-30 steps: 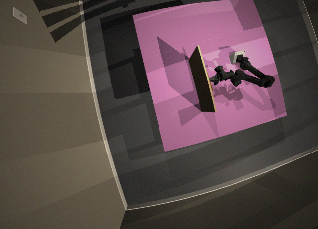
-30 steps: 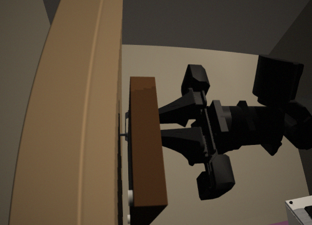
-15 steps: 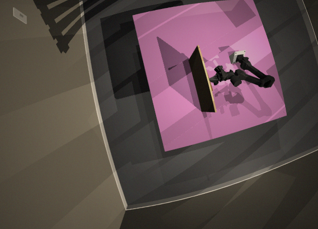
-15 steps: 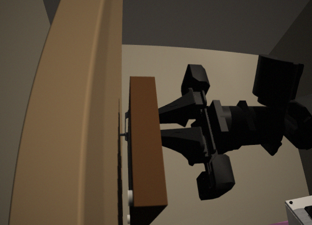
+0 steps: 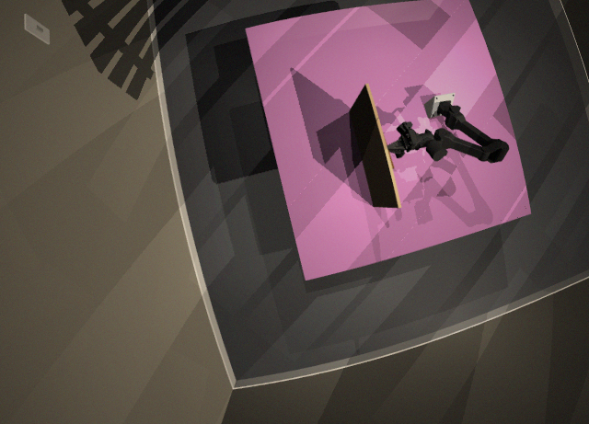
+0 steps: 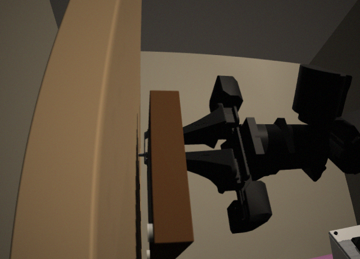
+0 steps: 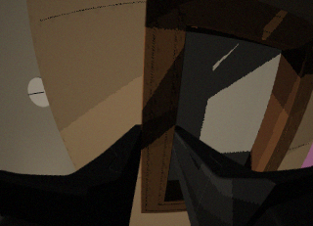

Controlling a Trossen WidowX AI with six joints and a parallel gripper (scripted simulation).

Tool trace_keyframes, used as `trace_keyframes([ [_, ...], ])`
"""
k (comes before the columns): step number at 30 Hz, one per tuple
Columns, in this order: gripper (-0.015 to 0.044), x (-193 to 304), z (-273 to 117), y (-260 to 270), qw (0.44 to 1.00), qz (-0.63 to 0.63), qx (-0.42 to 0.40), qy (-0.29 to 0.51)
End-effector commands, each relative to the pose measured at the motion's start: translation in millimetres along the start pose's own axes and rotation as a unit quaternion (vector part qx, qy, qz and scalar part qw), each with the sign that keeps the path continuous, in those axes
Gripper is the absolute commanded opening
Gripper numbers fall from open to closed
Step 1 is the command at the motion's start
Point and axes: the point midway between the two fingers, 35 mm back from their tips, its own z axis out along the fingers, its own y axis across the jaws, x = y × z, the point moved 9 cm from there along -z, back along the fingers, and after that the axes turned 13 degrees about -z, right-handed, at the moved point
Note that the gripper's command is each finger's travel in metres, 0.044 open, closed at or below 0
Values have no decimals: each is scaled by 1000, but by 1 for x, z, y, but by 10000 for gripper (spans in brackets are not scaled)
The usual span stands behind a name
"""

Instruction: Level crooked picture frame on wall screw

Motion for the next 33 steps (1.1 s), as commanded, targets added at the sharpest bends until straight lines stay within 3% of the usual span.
trace_keyframes([
  [1, 0, 0, 0, 0, 1000, 2, -5, -2],
  [33, 0, 1, 0, -2, 999, -42, -2, -1],
])
